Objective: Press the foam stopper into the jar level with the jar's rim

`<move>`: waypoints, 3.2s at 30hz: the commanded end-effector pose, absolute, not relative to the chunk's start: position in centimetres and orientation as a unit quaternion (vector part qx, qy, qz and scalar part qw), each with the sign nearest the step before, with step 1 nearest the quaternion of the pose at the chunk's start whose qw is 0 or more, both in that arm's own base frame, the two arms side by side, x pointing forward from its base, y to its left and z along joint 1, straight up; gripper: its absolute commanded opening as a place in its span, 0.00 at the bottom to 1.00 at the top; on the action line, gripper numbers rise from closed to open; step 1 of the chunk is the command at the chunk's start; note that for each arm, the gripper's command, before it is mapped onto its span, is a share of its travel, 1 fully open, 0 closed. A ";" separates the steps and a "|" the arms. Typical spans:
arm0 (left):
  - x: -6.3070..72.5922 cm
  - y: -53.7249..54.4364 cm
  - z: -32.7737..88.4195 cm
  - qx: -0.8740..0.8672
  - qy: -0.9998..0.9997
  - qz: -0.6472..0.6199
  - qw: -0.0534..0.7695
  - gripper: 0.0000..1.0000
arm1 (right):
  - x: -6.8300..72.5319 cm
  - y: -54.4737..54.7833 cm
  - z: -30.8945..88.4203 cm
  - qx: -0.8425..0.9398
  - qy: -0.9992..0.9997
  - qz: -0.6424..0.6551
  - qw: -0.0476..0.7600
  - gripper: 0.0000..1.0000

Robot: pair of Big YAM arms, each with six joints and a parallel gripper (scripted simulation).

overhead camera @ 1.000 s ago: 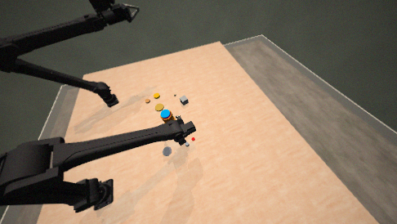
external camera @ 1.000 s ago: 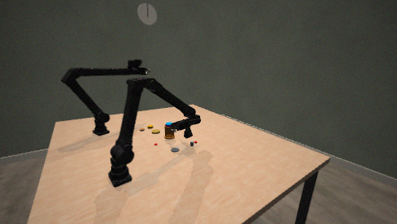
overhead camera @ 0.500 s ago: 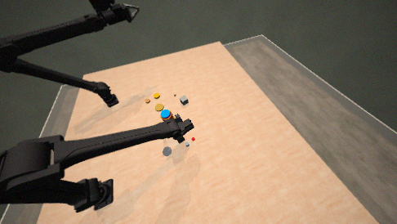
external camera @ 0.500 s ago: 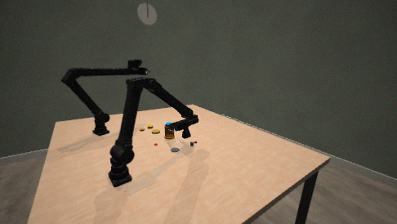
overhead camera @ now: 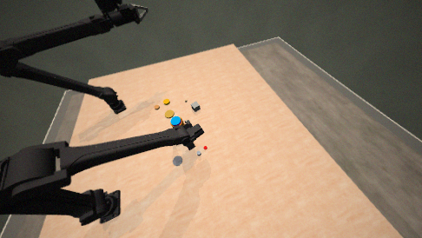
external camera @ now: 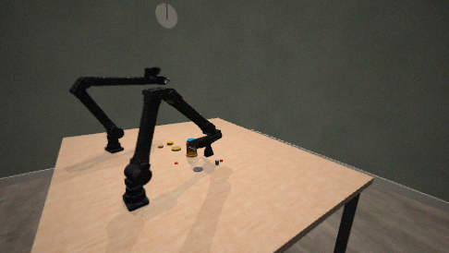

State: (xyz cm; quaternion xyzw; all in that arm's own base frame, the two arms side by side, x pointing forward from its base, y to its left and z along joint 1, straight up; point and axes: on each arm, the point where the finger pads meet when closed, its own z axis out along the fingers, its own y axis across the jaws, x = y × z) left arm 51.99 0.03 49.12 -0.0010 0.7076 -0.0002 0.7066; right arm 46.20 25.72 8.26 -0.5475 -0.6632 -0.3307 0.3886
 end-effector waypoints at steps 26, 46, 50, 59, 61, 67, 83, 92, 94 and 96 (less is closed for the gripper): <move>51.8 0.0 52.1 -0.003 0.688 -0.001 0.725 0.00 | 46.9 27.9 7.7 -0.554 -0.657 -0.336 0.386 0.64; 51.5 -0.2 53.1 -0.002 0.681 -0.003 0.732 0.00 | 46.5 27.5 8.5 -0.560 -0.652 -0.332 0.390 0.64; 52.7 -1.3 52.1 0.024 0.697 0.008 0.717 0.00 | 46.5 27.5 8.5 -0.560 -0.652 -0.332 0.390 0.64; 53.9 -4.0 50.3 0.079 0.717 0.025 0.692 0.00 | 46.5 27.5 8.5 -0.560 -0.652 -0.332 0.390 0.64; 54.2 -5.0 50.0 0.098 0.722 0.030 0.685 0.00 | 46.5 27.5 8.5 -0.560 -0.652 -0.332 0.390 0.64; 55.1 -8.8 48.0 0.166 0.737 0.044 0.654 0.00 | 46.5 27.5 8.5 -0.560 -0.652 -0.332 0.390 0.64; 55.7 -17.9 42.7 0.328 0.746 0.061 0.577 0.00 | 46.5 27.5 8.5 -0.560 -0.652 -0.332 0.390 0.64; 55.0 -23.0 39.5 0.424 0.733 0.070 0.528 0.00 | 46.5 27.5 8.5 -0.560 -0.652 -0.332 0.390 0.64; 54.8 -23.3 39.4 0.433 0.730 0.072 0.524 0.00 | 46.5 27.5 8.5 -0.560 -0.652 -0.332 0.390 0.64; 54.5 -24.7 38.6 0.455 0.725 0.072 0.513 0.00 | 46.5 27.5 8.5 -0.560 -0.652 -0.332 0.390 0.64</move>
